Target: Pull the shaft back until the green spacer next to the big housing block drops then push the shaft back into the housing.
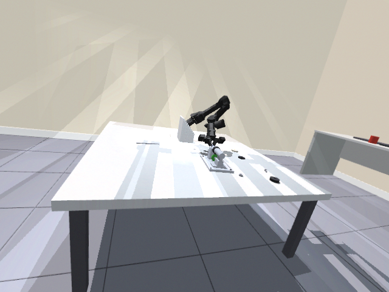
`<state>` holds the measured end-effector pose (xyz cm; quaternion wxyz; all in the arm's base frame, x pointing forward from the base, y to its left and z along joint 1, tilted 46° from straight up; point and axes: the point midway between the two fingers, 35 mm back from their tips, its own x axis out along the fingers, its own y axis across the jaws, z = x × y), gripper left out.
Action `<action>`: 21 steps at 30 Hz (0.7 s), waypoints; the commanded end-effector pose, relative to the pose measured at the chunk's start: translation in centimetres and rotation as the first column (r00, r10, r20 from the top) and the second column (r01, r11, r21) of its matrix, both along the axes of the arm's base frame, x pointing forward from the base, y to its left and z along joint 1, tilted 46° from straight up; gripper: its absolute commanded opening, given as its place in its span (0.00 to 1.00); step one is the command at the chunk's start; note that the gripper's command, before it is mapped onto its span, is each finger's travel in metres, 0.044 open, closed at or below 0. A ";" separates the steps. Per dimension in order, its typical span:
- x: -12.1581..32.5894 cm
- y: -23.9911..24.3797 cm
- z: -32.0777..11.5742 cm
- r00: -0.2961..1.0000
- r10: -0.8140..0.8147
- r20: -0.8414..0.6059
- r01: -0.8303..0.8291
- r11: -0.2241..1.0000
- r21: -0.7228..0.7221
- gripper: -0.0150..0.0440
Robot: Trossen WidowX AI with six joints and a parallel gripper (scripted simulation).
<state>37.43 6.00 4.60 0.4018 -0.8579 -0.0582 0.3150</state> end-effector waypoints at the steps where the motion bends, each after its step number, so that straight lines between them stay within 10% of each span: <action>1: 0.2 0.0 0.0 1.000 0.000 0.001 0.000 1.000 -0.002 0.25; 21: 0.8 -0.2 0.0 1.000 0.000 0.001 0.000 1.000 -0.002 0.25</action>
